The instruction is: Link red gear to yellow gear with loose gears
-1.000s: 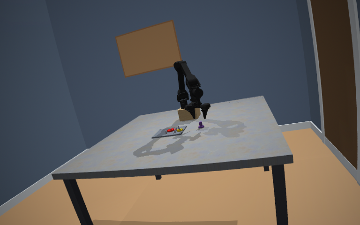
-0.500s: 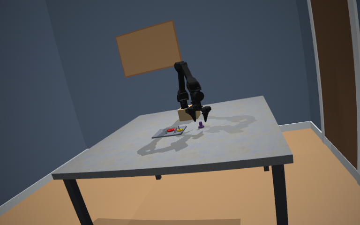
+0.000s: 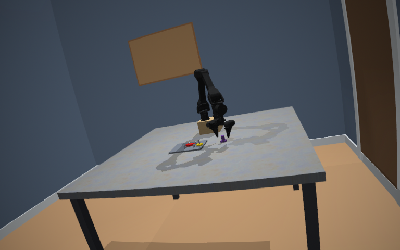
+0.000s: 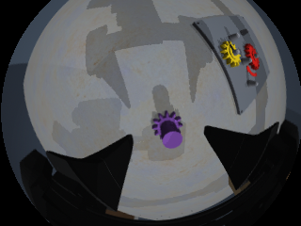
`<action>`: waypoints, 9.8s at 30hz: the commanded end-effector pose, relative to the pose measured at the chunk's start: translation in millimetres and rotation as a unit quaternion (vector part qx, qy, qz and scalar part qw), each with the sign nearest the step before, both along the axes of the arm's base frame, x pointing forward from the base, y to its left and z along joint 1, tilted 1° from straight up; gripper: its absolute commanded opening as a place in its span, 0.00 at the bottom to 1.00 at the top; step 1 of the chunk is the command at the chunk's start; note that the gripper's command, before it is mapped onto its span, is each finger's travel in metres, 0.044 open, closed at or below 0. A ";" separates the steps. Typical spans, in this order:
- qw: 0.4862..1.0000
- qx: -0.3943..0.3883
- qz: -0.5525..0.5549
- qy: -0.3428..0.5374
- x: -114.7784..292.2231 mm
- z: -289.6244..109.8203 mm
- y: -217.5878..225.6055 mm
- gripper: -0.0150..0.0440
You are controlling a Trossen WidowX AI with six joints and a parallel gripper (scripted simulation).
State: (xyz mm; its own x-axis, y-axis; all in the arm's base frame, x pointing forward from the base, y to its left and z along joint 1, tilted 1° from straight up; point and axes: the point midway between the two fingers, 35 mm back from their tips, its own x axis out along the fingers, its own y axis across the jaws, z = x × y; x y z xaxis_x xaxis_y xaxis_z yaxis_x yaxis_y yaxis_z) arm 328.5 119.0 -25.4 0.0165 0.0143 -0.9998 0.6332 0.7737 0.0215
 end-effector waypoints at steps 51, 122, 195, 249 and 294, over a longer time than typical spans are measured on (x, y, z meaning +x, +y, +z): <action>1.000 -0.001 -0.002 0.000 7.7 93.7 -1.5 0.25; 1.000 -0.009 -0.002 0.000 -1.7 78.6 -134.0 0.25; 1.000 -0.010 -0.017 0.001 -18.1 19.3 -176.6 0.25; 0.995 -0.009 -0.097 0.002 -18.8 8.6 -177.1 0.25; 1.000 -0.010 -0.015 0.000 -23.0 99.8 -175.6 1.00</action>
State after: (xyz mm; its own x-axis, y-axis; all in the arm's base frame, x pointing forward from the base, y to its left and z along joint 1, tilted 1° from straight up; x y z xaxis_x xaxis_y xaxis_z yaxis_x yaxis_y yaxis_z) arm 305.1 -56.6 72.8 0.0156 -0.0064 -0.9999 0.6526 0.7577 0.0054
